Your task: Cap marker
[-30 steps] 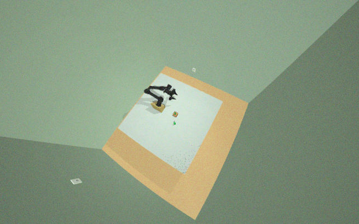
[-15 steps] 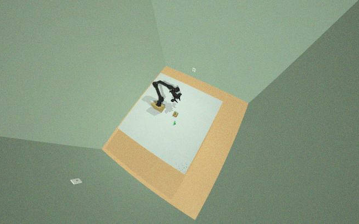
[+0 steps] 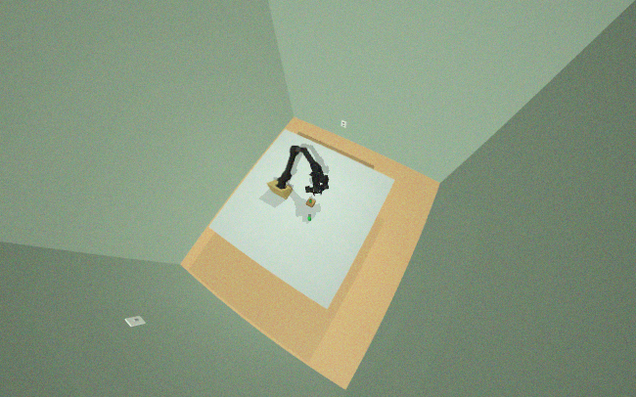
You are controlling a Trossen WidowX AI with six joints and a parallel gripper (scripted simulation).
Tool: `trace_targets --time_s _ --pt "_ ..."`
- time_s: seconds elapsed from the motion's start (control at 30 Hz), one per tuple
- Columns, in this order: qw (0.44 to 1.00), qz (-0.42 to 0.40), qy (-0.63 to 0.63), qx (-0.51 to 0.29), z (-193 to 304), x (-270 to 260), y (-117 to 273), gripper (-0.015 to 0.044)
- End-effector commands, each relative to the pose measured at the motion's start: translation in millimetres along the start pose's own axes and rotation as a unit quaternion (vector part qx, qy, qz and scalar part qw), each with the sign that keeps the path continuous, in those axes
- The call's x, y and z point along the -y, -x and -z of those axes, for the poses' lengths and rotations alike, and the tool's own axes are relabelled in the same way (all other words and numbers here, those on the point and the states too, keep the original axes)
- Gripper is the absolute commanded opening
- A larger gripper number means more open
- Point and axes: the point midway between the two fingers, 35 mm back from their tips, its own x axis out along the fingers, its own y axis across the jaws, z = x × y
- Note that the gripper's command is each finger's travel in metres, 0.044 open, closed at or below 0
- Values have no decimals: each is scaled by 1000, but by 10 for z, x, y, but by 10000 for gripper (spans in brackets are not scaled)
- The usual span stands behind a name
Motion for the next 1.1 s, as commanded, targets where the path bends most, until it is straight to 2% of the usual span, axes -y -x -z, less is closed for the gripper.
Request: trace_targets --time_s 0.0,0.23,0.47,0.73,0.87,1.07 --pt "994 33 -94 -55 -355 201 -286 242" --pt "959 59 -241 -134 -812 562 -714 242" --pt "896 72 -385 -210 -1117 1001 -1150 242" --pt "889 72 -397 -217 -1132 1074 -1217 242" --pt "889 72 -397 -217 -985 1064 -1505 242" --pt "889 72 -397 -217 -978 1066 -1523 242"
